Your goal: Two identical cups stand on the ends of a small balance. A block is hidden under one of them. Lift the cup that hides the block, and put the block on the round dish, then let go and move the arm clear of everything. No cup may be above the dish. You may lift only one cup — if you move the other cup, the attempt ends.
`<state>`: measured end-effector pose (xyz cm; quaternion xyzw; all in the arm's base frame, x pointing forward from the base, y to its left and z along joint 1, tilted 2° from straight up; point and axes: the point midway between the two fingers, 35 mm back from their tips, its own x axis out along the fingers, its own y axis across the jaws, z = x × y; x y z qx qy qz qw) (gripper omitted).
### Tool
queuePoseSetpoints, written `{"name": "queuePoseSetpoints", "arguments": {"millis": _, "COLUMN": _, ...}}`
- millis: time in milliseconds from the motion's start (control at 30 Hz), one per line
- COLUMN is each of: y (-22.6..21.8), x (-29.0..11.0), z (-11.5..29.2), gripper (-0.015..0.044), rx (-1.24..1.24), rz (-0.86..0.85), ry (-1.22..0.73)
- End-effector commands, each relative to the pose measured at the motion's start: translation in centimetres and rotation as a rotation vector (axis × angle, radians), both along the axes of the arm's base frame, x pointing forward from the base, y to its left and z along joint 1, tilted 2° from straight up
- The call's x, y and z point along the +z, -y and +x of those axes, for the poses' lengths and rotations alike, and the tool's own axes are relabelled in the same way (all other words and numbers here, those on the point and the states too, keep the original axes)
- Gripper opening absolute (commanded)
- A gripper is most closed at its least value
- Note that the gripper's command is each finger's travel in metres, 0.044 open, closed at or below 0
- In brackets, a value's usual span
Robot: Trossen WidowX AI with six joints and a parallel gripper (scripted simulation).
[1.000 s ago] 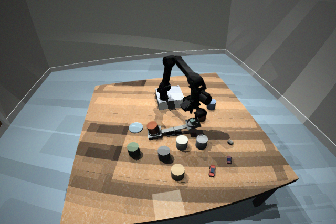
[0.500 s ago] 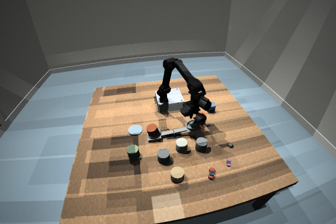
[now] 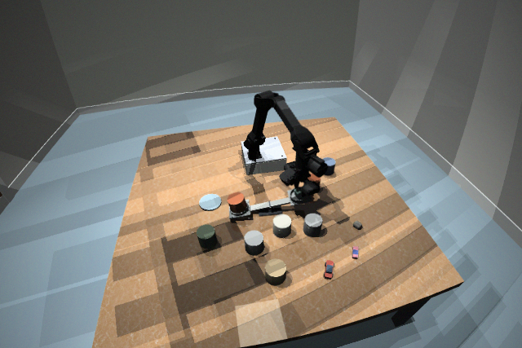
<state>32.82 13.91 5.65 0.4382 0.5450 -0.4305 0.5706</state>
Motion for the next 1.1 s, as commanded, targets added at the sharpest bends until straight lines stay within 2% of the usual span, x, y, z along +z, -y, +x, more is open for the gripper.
{"name": "queuePoseSetpoints", "arguments": {"millis": 0, "y": 0.2, "x": -0.9, "z": -0.1, "gripper": 0.026, "rx": -0.003, "rz": -0.007, "ry": -0.004}}
{"name": "queuePoseSetpoints", "arguments": {"millis": 67, "y": 0.2, "x": -1.0, "z": -0.1, "gripper": 0.026, "rx": -0.003, "rz": -0.007, "ry": -0.004}}
{"name": "queuePoseSetpoints", "arguments": {"millis": 200, "y": 0.2, "x": -1.0, "z": -0.1, "gripper": 0.0155, "rx": -0.003, "rz": -0.007, "ry": -0.004}}
{"name": "queuePoseSetpoints", "arguments": {"millis": 467, "y": 0.2, "x": -1.0, "z": -0.1, "gripper": 0.0102, "rx": -0.003, "rz": -0.007, "ry": -0.004}}
{"name": "queuePoseSetpoints", "arguments": {"millis": 600, "y": 0.1, "x": -0.2, "z": 0.0, "gripper": 0.0, "rx": -0.003, "rz": -0.007, "ry": -0.004}}
{"name": "queuePoseSetpoints", "arguments": {"millis": 1067, "y": -0.1, "x": 7.7, "z": -0.3, "gripper": 0.0, "rx": 0.0, "rz": -0.006, "ry": -0.004}}
